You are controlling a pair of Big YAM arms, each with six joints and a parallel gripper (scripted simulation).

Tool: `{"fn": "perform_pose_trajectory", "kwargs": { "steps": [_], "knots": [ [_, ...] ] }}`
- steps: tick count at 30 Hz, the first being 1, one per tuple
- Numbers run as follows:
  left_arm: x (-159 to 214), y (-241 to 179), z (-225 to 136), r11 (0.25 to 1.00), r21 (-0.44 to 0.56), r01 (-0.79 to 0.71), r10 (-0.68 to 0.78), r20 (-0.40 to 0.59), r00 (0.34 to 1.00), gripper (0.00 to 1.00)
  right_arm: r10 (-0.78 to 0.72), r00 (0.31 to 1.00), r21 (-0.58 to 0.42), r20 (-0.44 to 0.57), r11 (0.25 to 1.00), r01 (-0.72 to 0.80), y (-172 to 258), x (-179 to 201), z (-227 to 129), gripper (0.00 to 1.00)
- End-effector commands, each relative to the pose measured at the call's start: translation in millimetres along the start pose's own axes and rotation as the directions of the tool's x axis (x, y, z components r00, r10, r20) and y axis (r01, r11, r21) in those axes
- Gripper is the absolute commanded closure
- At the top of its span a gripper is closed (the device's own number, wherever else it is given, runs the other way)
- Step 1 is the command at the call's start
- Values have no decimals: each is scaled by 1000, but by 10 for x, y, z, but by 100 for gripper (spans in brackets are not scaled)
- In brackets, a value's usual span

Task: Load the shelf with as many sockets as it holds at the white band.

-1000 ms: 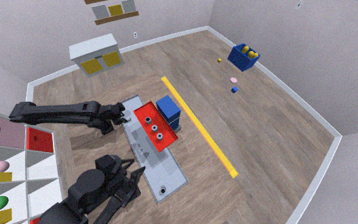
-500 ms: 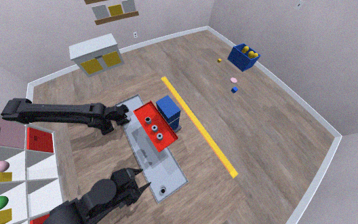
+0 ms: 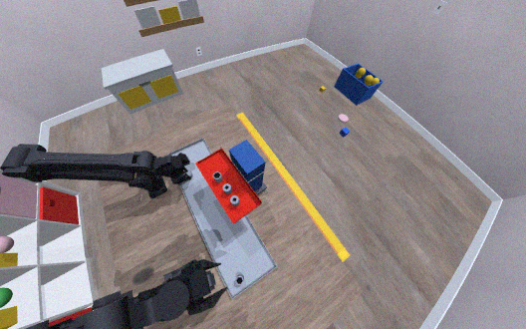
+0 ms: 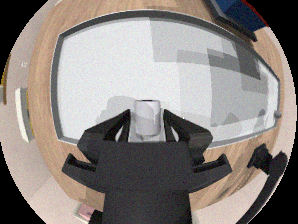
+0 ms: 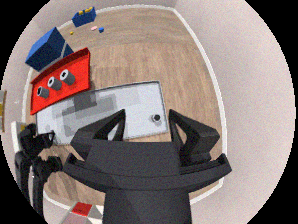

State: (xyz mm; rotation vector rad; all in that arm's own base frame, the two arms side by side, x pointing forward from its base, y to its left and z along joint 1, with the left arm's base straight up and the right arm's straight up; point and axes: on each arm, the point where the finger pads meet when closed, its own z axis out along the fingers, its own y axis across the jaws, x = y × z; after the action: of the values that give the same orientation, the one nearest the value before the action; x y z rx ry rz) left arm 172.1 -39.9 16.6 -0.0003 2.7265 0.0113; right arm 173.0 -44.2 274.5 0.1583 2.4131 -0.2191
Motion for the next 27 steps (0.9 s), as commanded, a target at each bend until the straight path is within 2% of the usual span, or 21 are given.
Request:
{"fn": "perform_pose_trajectory", "kwargs": {
  "steps": [1, 9, 13, 27],
  "knots": [
    [-133, -42, -39, 1000, 12, 2, -3, 29, 1000, 51, 171, 985, 61, -33, 984, -168, -245, -23, 111, 35],
    [-133, -42, -39, 1000, 11, 2, -3, 29, 1000, 51, 378, 923, 173, -78, 917, -361, -604, 109, 288, 35],
    [-133, -42, -39, 1000, 11, 2, -3, 29, 1000, 51, 383, 921, 181, -68, 913, -366, -655, 68, 257, 35],
    [-133, -42, -39, 1000, 11, 2, -3, 29, 1000, 79, 377, 924, 176, -67, 916, -361, -638, 61, 254, 35]
  ]
}}
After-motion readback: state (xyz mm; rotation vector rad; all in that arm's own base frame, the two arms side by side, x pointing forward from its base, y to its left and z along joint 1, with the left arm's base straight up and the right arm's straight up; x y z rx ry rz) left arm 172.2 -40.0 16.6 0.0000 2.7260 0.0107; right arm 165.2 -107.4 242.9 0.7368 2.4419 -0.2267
